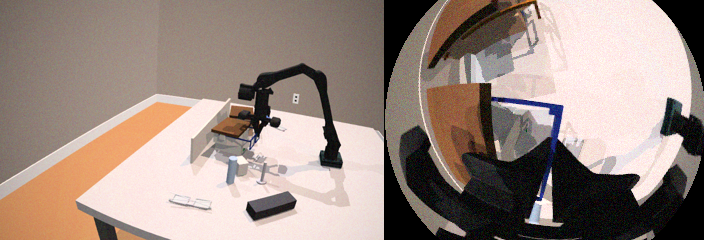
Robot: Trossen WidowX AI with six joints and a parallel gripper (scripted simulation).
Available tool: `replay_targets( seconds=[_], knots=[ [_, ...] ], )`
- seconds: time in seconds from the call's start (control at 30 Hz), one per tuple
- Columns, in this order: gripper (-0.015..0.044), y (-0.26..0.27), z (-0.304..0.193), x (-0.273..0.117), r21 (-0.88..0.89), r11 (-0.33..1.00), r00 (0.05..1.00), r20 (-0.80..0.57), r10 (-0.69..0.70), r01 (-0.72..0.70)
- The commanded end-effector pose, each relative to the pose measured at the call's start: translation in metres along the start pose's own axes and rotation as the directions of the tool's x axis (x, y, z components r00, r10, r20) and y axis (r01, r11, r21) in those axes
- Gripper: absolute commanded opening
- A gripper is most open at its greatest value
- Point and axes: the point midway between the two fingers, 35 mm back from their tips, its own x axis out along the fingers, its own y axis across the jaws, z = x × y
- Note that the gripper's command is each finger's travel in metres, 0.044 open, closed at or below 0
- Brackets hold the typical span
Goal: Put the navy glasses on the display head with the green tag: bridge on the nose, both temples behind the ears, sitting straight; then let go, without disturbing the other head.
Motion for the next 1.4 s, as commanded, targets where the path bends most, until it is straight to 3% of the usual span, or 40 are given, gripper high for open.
replay_targets(
  seconds=[0.0,1.37],
  knots=[
    [0.0000,0.006,-0.001,0.001,-0.003,1.000,1.000,-0.004,-0.002,0.002],
    [0.0000,0.018,-0.001,0.004,-0.003,1.000,1.000,-0.004,-0.002,0.002]
  ],
)
